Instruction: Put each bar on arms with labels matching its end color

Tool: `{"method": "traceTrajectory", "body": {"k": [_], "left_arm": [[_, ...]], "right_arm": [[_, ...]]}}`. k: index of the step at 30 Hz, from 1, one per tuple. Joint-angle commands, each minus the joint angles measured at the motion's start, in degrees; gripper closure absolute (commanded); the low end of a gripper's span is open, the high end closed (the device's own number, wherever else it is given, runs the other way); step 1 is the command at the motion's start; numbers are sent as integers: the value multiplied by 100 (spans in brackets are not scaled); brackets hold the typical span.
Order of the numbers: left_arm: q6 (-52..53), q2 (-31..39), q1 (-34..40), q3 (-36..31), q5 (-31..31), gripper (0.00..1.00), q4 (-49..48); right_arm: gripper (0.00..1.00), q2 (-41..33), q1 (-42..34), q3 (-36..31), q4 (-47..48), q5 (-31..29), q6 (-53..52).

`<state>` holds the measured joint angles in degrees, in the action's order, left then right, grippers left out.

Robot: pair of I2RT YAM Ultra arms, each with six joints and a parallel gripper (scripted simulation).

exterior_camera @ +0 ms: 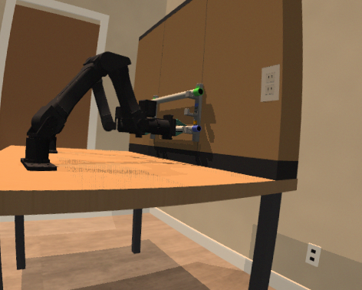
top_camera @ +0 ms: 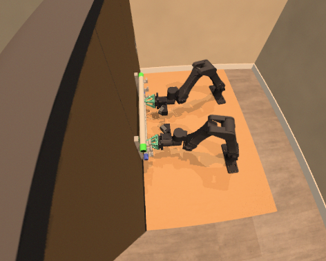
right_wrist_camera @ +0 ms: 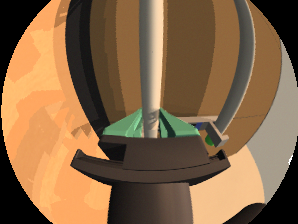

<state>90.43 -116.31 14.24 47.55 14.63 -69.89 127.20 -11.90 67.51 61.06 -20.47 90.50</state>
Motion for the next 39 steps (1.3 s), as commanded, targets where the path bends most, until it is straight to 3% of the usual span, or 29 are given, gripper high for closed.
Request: {"method": "traceTrajectory", "body": {"k": [1,39], "left_arm": [[-43,97,-35,-11,7,100,188],[-43,582,-32,78,9,100,759]], "right_arm": [[100,-101,0,-23,-204,-2,-47],[100,-479,-3,54,-658,-4,-47]]}}
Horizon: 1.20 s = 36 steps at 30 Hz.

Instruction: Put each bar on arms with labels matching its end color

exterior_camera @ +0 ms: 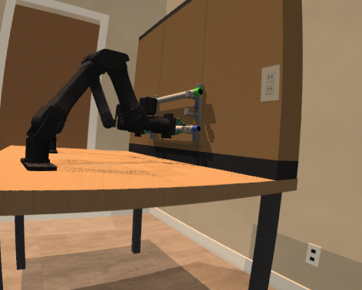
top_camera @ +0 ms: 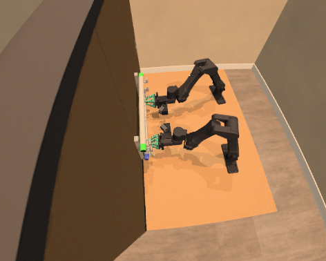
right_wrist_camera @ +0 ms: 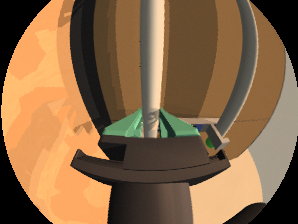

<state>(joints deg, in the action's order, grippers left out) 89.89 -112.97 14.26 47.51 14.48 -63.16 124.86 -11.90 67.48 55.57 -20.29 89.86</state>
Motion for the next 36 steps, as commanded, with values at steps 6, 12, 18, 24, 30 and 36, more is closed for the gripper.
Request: {"method": "traceTrajectory", "body": {"k": [6,12,18,24,30,36], "left_arm": [[9,360,-34,115,25,100,234],[8,493,-33,155,26,100,408],[7,581,-33,182,27,100,525],[4,655,-32,204,31,100,624],[4,727,-31,227,32,100,719],[1,776,-31,241,35,100,783]], "right_arm": [[100,-332,-3,87,-228,-22,13],[100,-435,-3,124,-369,-23,11],[100,-503,-4,149,-464,-24,10],[100,-561,-4,168,-544,-25,6],[100,-617,-5,188,-621,-27,5],[100,-655,-5,201,-674,-28,2]]}}
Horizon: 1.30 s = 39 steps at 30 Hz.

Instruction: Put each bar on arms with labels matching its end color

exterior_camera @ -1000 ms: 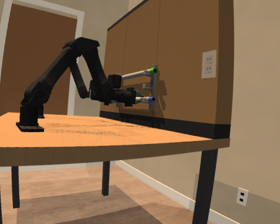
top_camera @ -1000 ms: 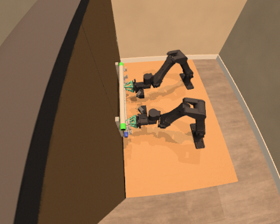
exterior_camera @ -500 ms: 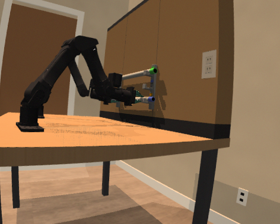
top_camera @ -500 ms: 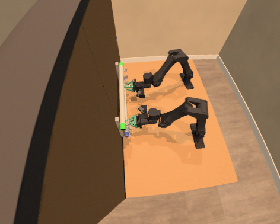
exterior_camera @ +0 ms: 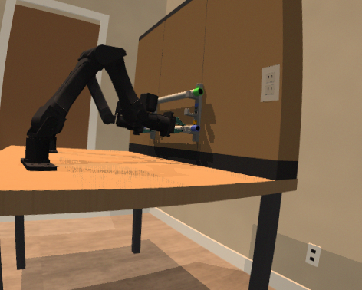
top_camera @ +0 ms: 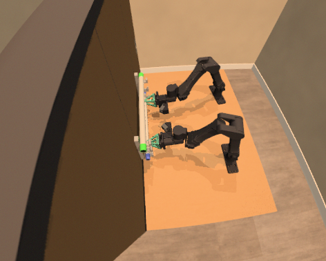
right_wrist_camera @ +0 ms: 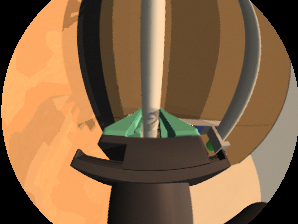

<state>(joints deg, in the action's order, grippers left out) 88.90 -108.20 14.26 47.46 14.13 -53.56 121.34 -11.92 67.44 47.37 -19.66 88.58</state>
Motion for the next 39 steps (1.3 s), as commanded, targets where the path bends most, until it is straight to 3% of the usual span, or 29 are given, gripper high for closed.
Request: {"method": "traceTrajectory", "body": {"k": [1,39], "left_arm": [[100,311,-31,250,71,100,-161],[92,710,-25,384,87,100,378]], "right_arm": [[100,-312,-3,209,133,-91,131],[100,-629,-10,324,-307,-109,120]]}}
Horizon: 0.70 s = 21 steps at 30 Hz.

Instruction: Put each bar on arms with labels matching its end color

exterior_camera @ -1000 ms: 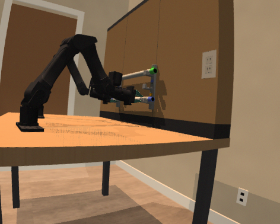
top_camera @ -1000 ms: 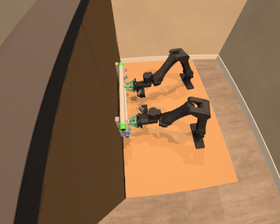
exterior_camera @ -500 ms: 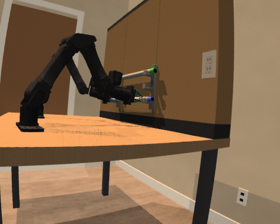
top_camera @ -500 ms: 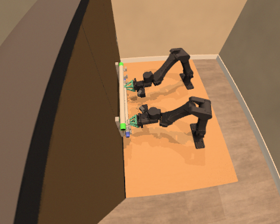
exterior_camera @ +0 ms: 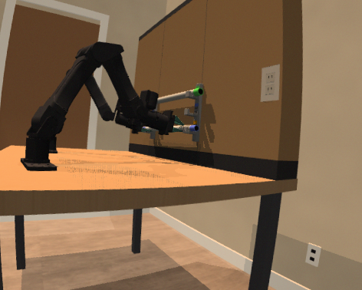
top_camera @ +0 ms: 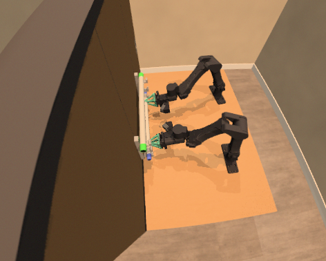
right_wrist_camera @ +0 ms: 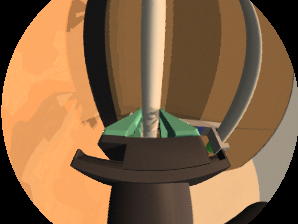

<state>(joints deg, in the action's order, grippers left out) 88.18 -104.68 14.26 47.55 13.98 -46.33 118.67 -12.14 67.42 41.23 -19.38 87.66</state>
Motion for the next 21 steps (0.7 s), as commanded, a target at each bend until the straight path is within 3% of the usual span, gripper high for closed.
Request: {"method": "traceTrajectory", "body": {"k": [1,21], "left_arm": [[164,367,-25,382,103,100,-329],[157,548,-24,487,108,100,-38]], "right_arm": [[100,-371,12,330,295,-138,212],[100,-536,6,398,56,-149,204]]}}
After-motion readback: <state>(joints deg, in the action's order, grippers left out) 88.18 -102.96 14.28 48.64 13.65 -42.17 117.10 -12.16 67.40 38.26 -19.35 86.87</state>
